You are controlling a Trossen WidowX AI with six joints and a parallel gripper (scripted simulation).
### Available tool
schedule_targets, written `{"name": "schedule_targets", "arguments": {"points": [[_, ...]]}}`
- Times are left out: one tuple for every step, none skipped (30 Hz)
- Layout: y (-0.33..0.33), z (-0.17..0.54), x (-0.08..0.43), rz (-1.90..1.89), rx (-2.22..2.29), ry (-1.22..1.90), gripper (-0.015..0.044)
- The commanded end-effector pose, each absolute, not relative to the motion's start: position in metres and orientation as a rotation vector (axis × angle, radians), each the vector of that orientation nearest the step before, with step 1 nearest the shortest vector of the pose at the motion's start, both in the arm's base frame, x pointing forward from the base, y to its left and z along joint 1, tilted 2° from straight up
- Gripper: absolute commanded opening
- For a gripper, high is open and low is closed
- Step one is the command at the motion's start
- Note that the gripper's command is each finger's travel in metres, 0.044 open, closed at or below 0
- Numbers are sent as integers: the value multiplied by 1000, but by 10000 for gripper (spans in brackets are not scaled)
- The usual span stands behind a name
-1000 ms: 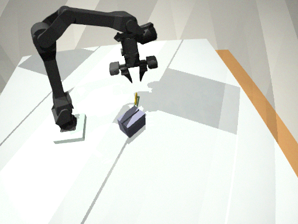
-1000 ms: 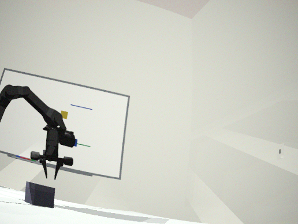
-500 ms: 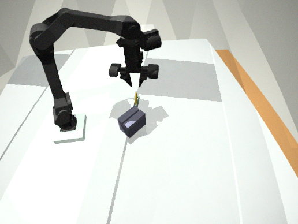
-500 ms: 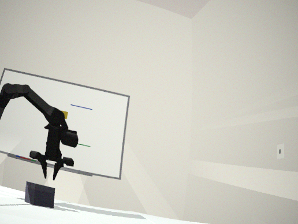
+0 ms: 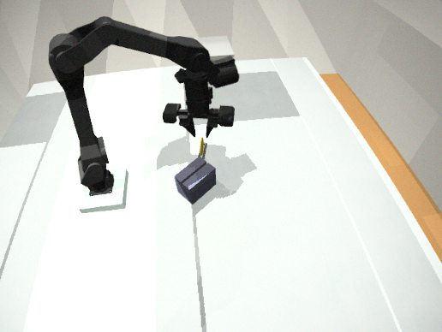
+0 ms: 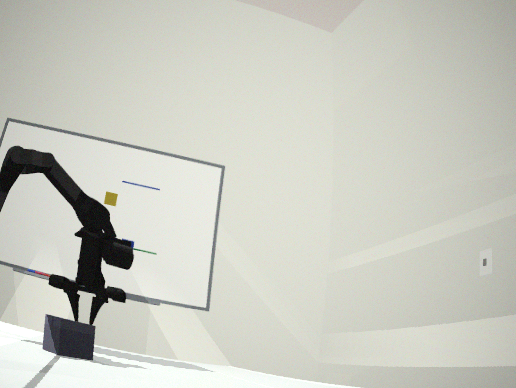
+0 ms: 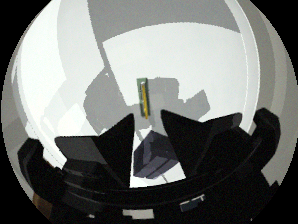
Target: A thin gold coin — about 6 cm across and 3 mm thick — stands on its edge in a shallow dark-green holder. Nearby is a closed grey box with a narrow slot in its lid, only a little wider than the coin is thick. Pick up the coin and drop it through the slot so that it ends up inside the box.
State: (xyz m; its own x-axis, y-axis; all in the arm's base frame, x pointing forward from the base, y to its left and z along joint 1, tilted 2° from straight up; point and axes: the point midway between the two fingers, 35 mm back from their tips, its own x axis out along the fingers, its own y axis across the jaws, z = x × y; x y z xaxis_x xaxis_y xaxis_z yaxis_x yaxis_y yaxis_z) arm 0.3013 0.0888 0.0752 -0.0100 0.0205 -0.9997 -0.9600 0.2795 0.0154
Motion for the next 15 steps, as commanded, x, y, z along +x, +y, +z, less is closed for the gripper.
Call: {"name": "schedule_targets", "arguments": {"points": [[90, 68, 301, 1017, -972, 1327, 161], [90, 67, 301, 1017, -972, 1327, 161], [90, 65, 301, 1017, -972, 1327, 161], [90, 64, 302, 1017, -972, 1327, 161], [90, 62, 302, 1017, -972, 1327, 161], [90, 60, 302, 1017, -972, 1327, 161], [90, 59, 302, 1017, -972, 1327, 161], [90, 57, 302, 1017, -972, 1327, 161], [90, 55, 302, 1017, -972, 1327, 161], [91, 54, 302, 1017, -972, 1327, 161], [91, 52, 302, 1017, -972, 1327, 161], [91, 51, 302, 1017, -972, 1327, 161], [91, 49, 302, 1017, -972, 1327, 161], [91, 47, 302, 1017, -972, 1327, 161], [91, 46, 302, 1017, -972, 1327, 161]]}}
